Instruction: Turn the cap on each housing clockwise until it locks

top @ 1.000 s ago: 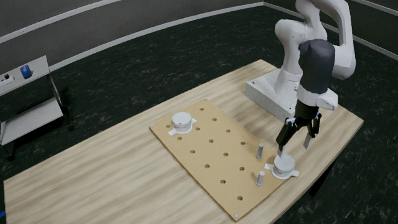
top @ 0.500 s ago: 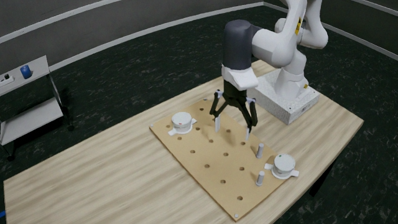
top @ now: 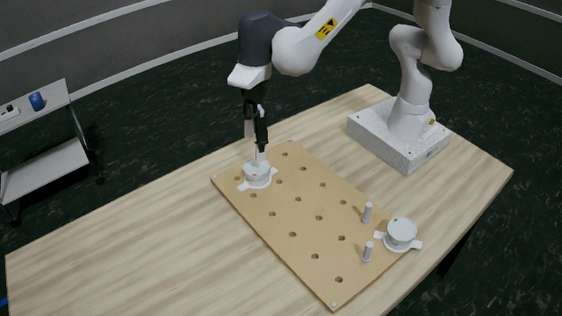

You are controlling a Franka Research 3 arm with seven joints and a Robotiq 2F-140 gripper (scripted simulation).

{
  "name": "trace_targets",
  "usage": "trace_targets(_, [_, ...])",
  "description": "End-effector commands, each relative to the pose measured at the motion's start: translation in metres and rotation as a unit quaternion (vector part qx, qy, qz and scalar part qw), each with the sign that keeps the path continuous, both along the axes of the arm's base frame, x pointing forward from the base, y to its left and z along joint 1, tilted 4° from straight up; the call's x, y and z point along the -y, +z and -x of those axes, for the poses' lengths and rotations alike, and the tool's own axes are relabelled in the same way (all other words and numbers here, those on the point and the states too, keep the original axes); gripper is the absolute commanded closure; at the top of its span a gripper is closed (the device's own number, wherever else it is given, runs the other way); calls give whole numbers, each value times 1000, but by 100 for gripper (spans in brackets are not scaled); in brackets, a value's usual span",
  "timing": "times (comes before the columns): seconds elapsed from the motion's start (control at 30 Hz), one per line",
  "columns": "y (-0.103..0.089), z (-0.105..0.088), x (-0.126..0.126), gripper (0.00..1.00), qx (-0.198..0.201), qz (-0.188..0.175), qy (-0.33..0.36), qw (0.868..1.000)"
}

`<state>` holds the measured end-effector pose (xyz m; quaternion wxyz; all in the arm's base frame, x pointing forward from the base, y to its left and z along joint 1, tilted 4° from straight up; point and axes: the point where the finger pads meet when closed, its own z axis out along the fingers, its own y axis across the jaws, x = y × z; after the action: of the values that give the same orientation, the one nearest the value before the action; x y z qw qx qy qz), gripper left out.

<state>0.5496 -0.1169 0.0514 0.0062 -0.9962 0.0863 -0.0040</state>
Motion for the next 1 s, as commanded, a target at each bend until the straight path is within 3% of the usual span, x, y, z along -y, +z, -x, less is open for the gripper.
trace_targets(0.0, [-3,-5,-7,22,-14,0,-138,990])
trace_targets(0.23, [-3,-5,-7,22,-20,-4,-239,971])
trace_targets(0.43, [-3,-5,-7,22,-29,-5,-322,946])
trace_targets(0.5, [-3,-5,-7,22,-29,-5,-322,946])
trace_targets(0.53, [-3,-5,-7,22,-33,-4,-357,934])
trace_targets(0.7, [-3,-5,-7,22,-42,0,-414,909])
trace_targets(0.97, [-3,-5,-7,22,-42,0,-414,909])
